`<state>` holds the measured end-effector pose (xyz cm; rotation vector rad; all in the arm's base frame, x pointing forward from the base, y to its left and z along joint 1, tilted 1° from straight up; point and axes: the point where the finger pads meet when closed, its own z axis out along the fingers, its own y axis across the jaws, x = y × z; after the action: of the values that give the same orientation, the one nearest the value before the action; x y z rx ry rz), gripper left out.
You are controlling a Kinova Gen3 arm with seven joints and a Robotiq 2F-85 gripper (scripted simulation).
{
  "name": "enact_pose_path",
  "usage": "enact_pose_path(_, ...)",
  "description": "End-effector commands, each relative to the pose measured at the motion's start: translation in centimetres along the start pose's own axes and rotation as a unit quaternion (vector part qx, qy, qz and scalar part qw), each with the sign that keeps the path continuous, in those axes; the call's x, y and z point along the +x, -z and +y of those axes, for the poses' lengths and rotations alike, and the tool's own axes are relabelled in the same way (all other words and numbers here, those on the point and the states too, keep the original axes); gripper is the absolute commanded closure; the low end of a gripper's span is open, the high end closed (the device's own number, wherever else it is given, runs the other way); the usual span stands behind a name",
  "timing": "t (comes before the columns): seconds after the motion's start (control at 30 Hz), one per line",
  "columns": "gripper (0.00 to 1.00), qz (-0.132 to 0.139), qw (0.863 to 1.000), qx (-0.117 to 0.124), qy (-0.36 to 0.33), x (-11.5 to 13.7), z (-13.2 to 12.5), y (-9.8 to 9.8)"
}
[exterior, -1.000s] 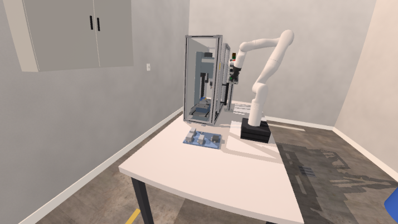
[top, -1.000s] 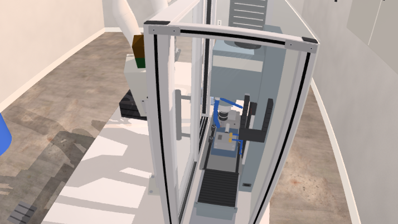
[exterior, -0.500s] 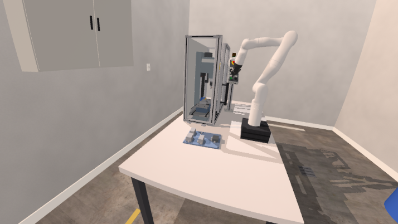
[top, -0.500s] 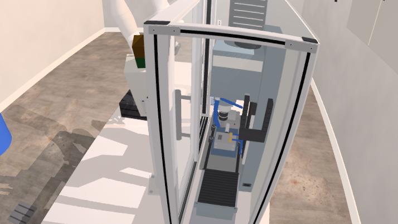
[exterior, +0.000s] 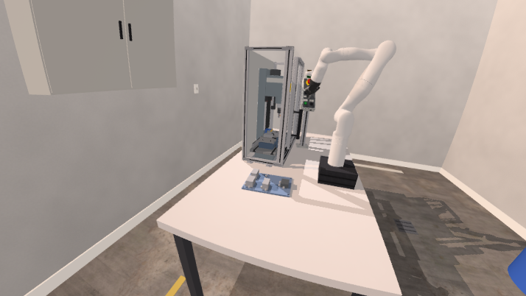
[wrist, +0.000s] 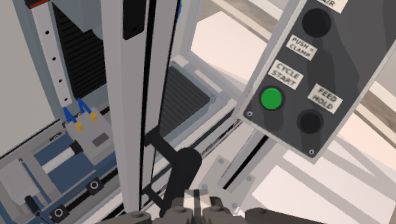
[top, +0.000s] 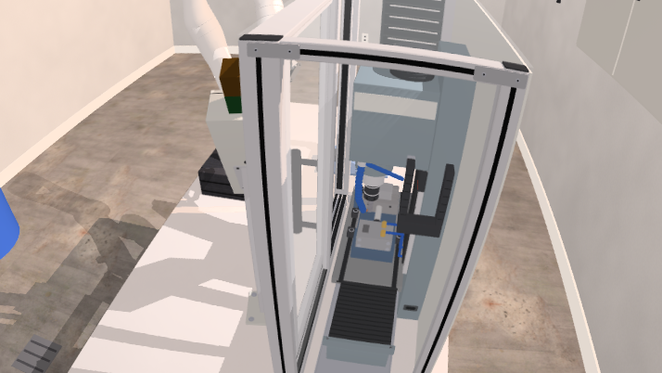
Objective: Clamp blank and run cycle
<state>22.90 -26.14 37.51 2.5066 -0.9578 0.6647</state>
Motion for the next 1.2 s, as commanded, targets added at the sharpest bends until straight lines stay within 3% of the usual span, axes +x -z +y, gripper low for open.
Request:
enact_pose_path(0.0,0.9,0.048,0.996,-0.036,-0.063,2.8,1.6,2.0)
enact_pose_path(0.4,0.9,0.048,0.996,-0.036,-0.063,2.8,1.6,2.0)
enact_pose_path(0.57,0.9,0.109,0.98,-0.083,-0.147,6.5,3.8,4.6)
enact_pose_path(0.97,0.9,0.109,0.98,-0.083,-0.147,6.5,3.8,4.6)
enact_pose_path(1.13,0.9,0.17,0.95,-0.128,-0.228,8.9,5.2,6.3)
enact_pose_path(1.17,0.9,0.17,0.95,-0.128,-0.228,8.9,5.2,6.3)
